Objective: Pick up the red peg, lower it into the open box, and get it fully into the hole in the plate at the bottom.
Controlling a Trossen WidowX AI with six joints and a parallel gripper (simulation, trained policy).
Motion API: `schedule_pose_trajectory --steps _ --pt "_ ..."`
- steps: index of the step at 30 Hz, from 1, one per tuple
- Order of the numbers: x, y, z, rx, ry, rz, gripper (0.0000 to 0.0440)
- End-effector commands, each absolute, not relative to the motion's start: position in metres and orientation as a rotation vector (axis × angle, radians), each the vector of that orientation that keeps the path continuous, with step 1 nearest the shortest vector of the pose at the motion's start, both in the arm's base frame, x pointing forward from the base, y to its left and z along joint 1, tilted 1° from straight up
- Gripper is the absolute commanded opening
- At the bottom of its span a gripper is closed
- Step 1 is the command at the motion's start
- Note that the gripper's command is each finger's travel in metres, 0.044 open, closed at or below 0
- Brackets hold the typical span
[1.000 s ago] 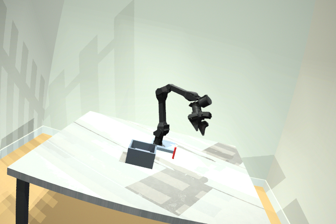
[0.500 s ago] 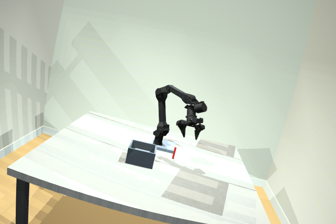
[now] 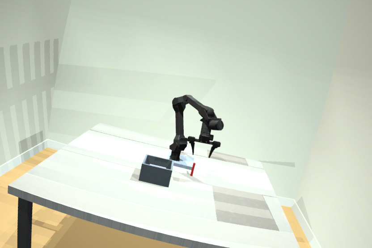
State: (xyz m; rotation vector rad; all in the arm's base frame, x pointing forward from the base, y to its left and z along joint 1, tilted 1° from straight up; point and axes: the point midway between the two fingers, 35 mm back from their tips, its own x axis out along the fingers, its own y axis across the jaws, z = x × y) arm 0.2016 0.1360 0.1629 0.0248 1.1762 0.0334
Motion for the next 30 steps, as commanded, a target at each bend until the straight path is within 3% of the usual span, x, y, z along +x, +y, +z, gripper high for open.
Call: schedule_pose_trajectory --steps 1,26,30 --pt "0.195 0.127 0.153 0.114 1.226 -0.06 0.044" --pt "0.178 0.109 0.054 0.641 1.311 -0.549 0.044" --pt "0.176 0.11 0.043 0.697 1.309 -0.582 0.0397"
